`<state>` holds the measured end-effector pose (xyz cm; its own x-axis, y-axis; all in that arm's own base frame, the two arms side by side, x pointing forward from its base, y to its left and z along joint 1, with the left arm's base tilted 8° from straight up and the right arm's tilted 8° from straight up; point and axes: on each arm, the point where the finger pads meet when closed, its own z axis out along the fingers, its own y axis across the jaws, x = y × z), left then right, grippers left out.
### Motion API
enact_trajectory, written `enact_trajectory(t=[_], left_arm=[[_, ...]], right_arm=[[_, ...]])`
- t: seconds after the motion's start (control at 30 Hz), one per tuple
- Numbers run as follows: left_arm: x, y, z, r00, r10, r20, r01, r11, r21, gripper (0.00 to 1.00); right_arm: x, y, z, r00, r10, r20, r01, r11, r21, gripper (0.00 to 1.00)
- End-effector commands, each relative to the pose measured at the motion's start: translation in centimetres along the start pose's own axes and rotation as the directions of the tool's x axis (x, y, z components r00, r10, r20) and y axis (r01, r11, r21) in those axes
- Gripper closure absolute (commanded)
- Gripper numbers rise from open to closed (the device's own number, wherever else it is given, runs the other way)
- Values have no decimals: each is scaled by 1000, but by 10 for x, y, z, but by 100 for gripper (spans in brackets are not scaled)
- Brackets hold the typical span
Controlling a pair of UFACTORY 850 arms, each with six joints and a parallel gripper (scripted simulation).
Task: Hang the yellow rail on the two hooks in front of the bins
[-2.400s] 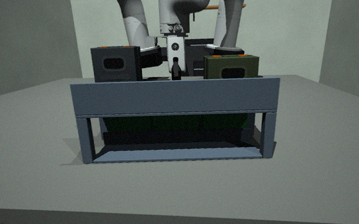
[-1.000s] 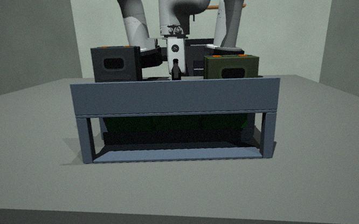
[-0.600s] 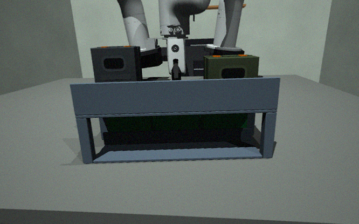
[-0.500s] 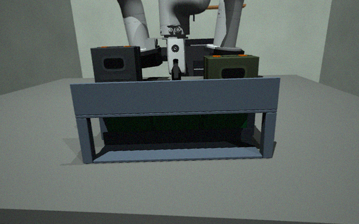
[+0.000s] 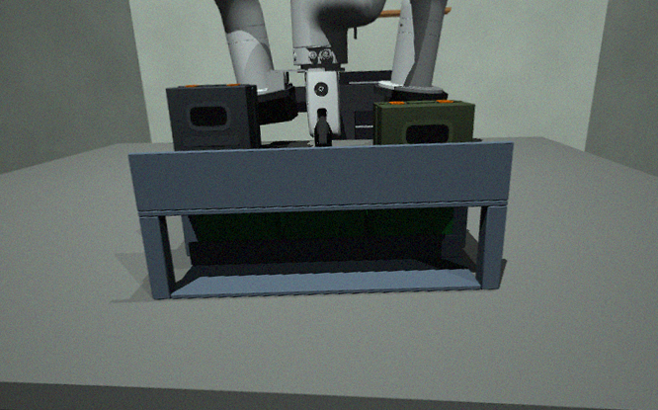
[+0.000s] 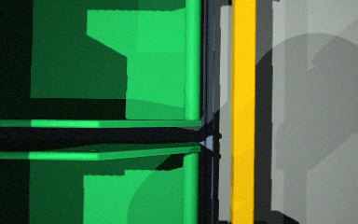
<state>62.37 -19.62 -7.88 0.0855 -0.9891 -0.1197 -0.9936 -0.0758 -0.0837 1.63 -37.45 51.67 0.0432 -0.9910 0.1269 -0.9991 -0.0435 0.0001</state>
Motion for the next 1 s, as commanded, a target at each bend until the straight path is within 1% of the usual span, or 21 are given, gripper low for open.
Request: enact_trajectory(t=[0.0,0.97], left_arm=[[1,-1,-1,1000,0,-1,0,1000,2,100],[1,-1,3,1000,0,-1,0,1000,2,100]], right_arm=[[0,0,-1,1000,0,-2,0,1000,0,0],[0,0,-1,1000,0,-2,0,1000,0,0]])
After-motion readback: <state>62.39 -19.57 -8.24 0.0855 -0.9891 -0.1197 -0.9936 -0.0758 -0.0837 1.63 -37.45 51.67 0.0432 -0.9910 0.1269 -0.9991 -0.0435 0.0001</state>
